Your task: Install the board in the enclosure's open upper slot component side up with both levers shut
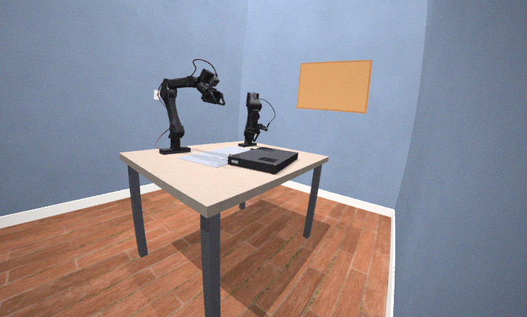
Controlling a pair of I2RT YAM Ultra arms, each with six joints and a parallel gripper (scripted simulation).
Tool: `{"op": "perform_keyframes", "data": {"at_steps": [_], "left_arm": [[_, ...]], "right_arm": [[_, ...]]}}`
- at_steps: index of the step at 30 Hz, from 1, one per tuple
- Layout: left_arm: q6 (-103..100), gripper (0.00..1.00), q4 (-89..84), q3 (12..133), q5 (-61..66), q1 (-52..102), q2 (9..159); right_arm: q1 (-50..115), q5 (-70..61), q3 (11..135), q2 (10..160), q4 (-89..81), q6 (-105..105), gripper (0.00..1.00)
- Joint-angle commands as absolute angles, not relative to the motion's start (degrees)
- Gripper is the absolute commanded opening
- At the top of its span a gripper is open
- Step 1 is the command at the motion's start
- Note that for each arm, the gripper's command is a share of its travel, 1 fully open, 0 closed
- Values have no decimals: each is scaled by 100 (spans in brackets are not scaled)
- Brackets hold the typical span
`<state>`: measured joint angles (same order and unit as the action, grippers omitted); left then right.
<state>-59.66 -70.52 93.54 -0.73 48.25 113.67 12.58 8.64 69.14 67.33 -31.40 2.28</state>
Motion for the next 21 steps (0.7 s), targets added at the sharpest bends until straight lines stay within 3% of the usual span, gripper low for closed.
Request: {"op": "perform_keyframes", "data": {"at_steps": [1, 12, 21], "left_arm": [[-5976, 64, -7116, 9486, -94, 4872, 11220], [-5976, 64, -7116, 9486, -94, 4872, 11220], [-5976, 64, -7116, 9486, -94, 4872, 11220]], "right_arm": [[1053, 705, 6737, 6428, -2179, -38, 64], [185, 64, 6072, 5858, -252, -30, 64], [-32, -1, 6020, 5970, 33, 35, 64]]}}
